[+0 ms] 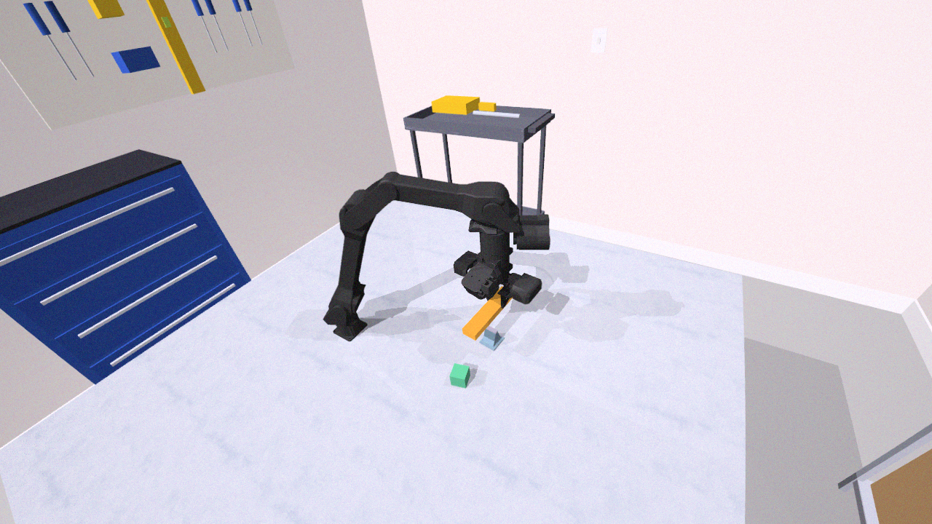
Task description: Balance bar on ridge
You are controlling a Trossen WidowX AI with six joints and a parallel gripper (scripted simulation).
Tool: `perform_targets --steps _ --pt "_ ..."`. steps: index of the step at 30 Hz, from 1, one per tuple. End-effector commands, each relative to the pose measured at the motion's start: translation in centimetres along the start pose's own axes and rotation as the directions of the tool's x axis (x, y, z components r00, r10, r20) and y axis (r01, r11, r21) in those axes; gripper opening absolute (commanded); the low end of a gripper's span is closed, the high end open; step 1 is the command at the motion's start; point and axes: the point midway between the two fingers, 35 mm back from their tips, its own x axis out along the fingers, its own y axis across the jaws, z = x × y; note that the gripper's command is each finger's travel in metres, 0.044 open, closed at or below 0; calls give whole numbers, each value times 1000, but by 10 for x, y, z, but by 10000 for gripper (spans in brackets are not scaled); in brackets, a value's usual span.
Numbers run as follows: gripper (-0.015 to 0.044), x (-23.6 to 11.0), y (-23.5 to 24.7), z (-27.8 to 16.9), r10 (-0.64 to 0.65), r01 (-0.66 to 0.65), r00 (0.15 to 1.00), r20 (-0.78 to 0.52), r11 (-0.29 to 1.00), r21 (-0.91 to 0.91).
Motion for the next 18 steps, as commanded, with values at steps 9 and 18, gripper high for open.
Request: perform_targets --steps 9,18 --pt "0 17 2 -3 3 -3 1000 1 1000 11" --pt "0 32 2 -2 3 -3 1000 1 1000 11"
